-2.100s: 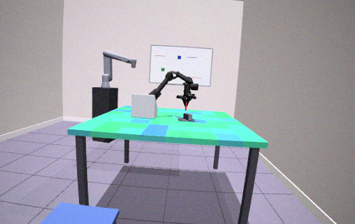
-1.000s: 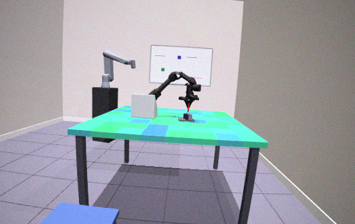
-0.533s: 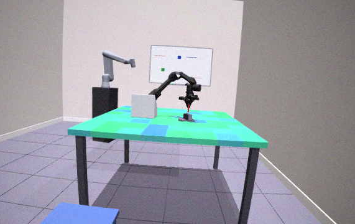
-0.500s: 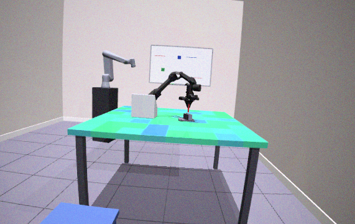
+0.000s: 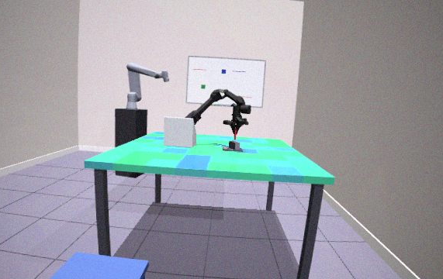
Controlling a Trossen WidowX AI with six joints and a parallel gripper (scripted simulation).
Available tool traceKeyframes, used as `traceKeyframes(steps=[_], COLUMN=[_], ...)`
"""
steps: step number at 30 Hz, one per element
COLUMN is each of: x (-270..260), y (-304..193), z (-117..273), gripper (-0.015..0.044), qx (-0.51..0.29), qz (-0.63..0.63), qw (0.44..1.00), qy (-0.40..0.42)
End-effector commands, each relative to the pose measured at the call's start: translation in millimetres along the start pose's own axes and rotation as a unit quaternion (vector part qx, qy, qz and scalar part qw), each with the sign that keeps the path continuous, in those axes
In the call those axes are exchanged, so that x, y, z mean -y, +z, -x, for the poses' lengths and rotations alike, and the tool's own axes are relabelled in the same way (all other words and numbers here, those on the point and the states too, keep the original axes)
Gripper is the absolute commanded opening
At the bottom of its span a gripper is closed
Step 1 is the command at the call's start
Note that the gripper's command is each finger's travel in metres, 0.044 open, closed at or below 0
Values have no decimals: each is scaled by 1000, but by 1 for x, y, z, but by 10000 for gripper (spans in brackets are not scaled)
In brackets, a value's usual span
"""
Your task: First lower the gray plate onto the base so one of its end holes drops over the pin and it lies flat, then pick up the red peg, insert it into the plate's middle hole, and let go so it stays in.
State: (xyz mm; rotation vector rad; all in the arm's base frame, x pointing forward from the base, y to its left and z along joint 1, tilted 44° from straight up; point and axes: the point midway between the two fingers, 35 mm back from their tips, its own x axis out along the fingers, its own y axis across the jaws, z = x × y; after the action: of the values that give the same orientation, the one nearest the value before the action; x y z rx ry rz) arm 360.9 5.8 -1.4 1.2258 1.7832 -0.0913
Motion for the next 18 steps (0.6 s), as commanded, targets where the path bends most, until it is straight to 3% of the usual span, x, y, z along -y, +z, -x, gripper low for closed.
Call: traceKeyframes(steps=[1,18], x=[0,0], y=[0,-1], z=[-1,-15], gripper=[0,0], qx=[0,2], qz=[0,2], qw=[1000,1000], qy=[0,-1])
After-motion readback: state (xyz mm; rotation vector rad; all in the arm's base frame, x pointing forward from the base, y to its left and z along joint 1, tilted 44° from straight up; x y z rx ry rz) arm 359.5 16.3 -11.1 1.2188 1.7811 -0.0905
